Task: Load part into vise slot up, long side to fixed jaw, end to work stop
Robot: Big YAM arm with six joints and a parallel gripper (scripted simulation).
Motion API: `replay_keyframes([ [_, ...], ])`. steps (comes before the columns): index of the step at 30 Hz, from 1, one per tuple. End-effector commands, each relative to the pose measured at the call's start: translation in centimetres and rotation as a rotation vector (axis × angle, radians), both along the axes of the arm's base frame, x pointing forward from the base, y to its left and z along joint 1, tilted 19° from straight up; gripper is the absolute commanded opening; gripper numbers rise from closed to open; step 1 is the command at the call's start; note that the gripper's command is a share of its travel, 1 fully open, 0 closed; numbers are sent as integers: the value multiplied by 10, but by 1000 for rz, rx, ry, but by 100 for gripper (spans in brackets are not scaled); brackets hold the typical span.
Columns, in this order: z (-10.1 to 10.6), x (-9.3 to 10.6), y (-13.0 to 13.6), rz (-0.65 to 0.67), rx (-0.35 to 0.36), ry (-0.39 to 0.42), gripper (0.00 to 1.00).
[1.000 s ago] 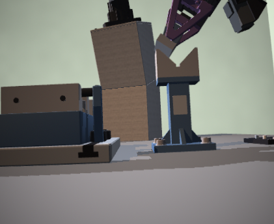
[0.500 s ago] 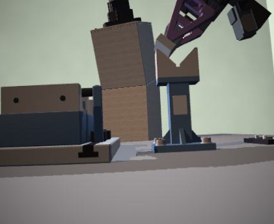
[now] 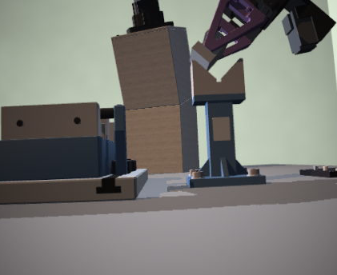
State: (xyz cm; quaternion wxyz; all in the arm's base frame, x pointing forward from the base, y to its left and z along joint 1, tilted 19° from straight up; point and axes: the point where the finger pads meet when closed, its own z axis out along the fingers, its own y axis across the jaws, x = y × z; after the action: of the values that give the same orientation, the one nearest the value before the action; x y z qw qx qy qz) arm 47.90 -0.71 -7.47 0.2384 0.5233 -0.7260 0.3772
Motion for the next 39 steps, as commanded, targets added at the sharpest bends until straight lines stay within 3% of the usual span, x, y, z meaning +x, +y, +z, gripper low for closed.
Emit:
replay_keyframes([
  [1, 19, 7, 11, 8, -4, -38, 0],
  [10, 6, 4, 10, 6, -19, -12, 0],
  [39, 11, 6, 10, 6, -16, -21, 0],
])
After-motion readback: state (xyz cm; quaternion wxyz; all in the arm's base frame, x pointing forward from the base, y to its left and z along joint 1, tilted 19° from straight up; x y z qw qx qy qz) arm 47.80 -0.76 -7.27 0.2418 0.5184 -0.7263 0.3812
